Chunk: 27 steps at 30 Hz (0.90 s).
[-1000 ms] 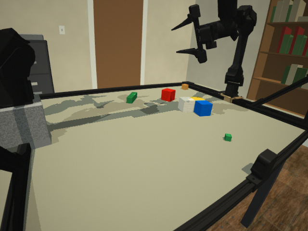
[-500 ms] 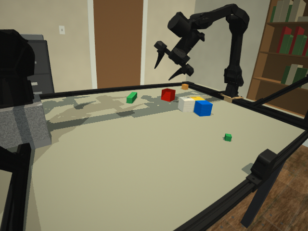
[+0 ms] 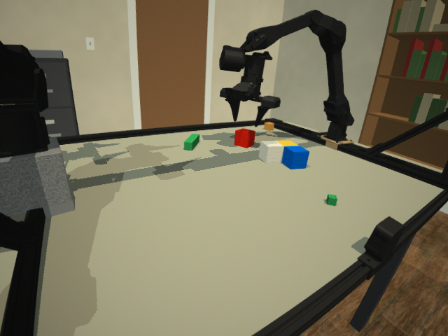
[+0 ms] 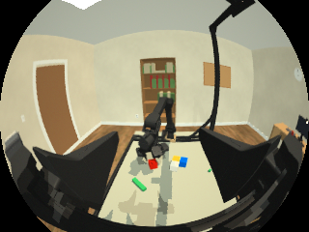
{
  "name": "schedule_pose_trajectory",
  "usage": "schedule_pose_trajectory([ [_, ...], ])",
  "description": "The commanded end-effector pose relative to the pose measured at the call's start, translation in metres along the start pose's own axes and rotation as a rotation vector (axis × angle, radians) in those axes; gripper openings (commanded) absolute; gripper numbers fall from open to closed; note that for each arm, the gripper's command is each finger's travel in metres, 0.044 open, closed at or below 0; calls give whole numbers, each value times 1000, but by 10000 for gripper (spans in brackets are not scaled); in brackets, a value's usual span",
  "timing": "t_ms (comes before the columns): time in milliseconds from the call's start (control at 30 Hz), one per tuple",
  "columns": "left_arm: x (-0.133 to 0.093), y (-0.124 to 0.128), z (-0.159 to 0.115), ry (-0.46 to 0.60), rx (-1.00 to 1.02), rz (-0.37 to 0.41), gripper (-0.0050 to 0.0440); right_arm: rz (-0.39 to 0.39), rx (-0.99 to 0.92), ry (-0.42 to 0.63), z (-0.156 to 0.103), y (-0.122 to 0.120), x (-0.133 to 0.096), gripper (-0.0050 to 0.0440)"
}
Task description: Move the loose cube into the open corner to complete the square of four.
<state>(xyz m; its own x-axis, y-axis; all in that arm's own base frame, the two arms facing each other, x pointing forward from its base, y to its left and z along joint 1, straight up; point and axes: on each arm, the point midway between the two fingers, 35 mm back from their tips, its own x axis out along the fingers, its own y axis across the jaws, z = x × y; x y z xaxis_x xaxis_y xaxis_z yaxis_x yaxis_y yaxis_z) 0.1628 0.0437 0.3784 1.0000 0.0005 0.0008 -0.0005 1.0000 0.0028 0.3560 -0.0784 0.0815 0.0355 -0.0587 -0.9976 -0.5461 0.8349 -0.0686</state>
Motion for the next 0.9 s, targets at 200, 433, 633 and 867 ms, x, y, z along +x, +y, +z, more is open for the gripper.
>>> schedule_pose_trajectory([
  [200, -4, -6, 2, -1, -4, 0, 400, 67, 57, 0, -5, 0, 6, 364],
  [433, -4, -6, 2, -1, -4, 0, 400, 67, 57, 0, -4, -1, 12, 364],
  [633, -4, -6, 2, -1, -4, 0, 400, 67, 58, 0, -4, 0, 22, 364],
  [867, -4, -6, 2, -1, -4, 0, 400, 68, 59, 0, -3, 0, 34, 364],
])
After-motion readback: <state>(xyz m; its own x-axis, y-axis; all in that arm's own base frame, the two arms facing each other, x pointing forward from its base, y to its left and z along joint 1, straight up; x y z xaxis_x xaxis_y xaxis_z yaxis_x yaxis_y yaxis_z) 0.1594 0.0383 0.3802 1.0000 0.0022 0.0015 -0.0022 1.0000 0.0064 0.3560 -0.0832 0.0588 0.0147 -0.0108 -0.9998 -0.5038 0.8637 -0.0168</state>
